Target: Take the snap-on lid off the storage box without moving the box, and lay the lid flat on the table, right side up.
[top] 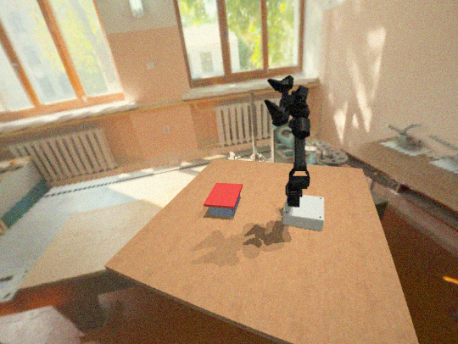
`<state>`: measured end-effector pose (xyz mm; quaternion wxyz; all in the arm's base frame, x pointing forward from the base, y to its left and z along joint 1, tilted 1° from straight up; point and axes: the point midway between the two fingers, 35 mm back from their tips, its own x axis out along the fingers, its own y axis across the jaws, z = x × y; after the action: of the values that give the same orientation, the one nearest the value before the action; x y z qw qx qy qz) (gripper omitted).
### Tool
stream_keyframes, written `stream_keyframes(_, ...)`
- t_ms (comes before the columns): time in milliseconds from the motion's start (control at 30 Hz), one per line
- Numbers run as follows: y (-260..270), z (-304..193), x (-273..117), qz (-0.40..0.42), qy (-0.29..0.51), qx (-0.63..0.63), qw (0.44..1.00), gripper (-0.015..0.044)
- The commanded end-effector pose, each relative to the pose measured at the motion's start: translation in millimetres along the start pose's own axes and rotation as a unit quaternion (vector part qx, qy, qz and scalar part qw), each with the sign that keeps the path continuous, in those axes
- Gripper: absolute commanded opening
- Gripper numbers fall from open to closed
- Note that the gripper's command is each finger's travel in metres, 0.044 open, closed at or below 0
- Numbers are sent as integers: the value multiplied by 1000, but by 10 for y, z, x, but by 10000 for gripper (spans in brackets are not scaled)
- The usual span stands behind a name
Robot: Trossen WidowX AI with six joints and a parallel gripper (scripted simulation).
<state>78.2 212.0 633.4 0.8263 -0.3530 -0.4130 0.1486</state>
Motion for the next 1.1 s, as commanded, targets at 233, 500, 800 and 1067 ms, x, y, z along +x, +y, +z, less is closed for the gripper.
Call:
stream_keyframes(233,-738,-73,-401,-97,-67,175,978,235)
stream_keyframes(500,-1333,-532,-787,-186,-104,344,915,235)
stream_keyframes(800,-1669,-1407,-1128,-274,-99,512,808,235)
stream_keyframes(1067,-1585,-2302,-1343,-339,-58,634,693,235)
